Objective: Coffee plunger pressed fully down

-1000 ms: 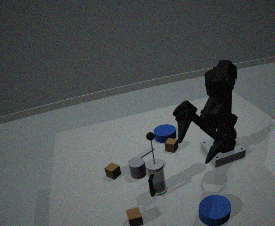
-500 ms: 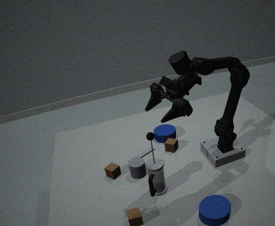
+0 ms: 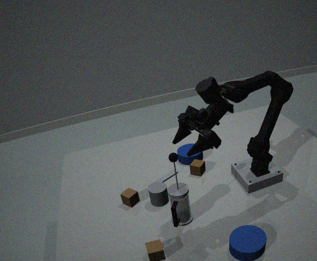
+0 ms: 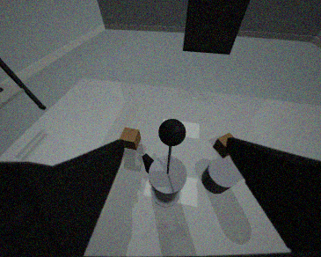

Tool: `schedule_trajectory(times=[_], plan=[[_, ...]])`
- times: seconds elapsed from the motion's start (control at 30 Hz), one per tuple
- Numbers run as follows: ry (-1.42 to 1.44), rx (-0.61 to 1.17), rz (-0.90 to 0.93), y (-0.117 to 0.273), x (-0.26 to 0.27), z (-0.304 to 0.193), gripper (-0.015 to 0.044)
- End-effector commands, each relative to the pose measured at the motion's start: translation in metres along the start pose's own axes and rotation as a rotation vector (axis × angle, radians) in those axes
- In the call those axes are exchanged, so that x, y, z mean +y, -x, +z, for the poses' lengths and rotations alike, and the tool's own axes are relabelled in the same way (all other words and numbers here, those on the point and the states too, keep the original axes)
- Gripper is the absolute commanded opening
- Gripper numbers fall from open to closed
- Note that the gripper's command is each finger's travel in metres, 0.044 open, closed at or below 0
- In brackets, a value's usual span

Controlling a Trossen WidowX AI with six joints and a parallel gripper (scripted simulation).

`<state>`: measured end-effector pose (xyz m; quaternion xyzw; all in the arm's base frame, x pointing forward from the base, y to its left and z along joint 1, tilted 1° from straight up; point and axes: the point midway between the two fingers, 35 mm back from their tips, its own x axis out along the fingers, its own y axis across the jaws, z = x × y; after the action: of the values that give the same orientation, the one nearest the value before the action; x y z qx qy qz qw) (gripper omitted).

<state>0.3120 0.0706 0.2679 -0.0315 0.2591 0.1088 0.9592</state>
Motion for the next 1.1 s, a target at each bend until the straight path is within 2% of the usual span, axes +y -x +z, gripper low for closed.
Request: schedule_trajectory(times=[0.0, 0.87, 1.07], plan=[[-0.007, -0.017, 0.002, 0.0, 0.0, 0.0, 0.044], [-0.007, -0.019, 0.001, -0.038, 0.0, 0.0, 0.044], [-0.007, -0.019, 0.001, -0.038, 0.0, 0.0, 0.0282]])
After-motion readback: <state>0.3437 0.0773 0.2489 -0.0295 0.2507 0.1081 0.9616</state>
